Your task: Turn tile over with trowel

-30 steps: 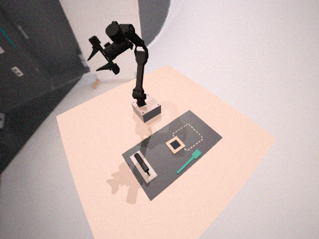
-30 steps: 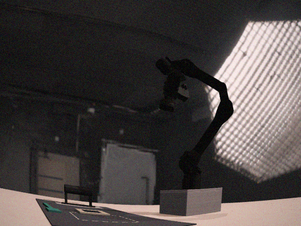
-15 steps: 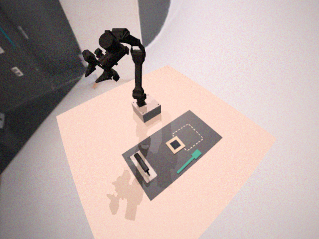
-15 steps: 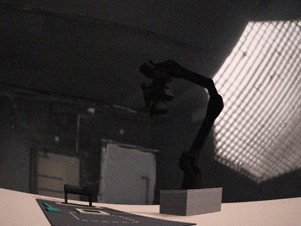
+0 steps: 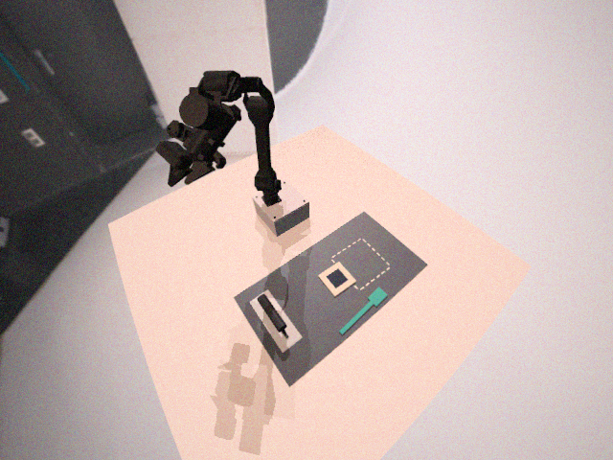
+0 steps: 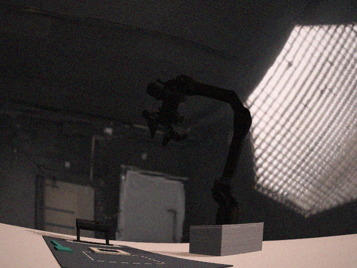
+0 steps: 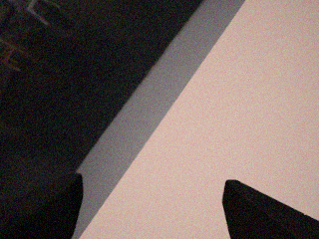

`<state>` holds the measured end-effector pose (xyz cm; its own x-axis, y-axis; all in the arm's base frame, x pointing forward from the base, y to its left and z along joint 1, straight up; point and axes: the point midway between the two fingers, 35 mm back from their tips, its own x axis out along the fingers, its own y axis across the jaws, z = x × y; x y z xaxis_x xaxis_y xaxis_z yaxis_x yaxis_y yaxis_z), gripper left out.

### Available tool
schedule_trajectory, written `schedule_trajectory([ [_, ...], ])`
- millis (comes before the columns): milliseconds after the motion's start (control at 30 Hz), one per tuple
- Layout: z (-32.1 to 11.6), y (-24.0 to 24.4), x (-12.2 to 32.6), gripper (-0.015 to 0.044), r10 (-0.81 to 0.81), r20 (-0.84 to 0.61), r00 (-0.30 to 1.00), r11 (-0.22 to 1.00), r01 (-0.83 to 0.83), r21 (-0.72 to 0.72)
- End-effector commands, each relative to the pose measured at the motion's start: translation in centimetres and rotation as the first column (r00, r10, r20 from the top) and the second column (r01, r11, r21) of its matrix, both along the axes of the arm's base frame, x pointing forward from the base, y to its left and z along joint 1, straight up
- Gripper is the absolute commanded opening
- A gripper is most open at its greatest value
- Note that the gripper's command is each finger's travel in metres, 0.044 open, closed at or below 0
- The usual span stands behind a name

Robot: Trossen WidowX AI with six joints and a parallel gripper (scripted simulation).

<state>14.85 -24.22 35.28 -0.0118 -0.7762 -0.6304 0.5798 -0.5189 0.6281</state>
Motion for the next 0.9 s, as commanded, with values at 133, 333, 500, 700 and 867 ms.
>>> schedule_trajectory([
  [133, -1.9, -0.9, 3.3, 0.0270, 0.207, -0.161, 0.965, 0.977, -0.194, 0.092],
  [333, -3.5, -1.3, 5.7, 0.0270, 0.365, -0.262, 0.894, 0.928, -0.327, 0.176],
  [500, -4.9, -1.6, 7.7, 0.0270, 0.492, -0.328, 0.807, 0.868, -0.427, 0.251],
  [700, -7.3, -1.8, 10.4, 0.0270, 0.638, -0.371, 0.675, 0.770, -0.535, 0.349],
  [867, -9.2, -1.7, 12.5, 0.0270, 0.743, -0.389, 0.545, 0.670, -0.607, 0.428],
])
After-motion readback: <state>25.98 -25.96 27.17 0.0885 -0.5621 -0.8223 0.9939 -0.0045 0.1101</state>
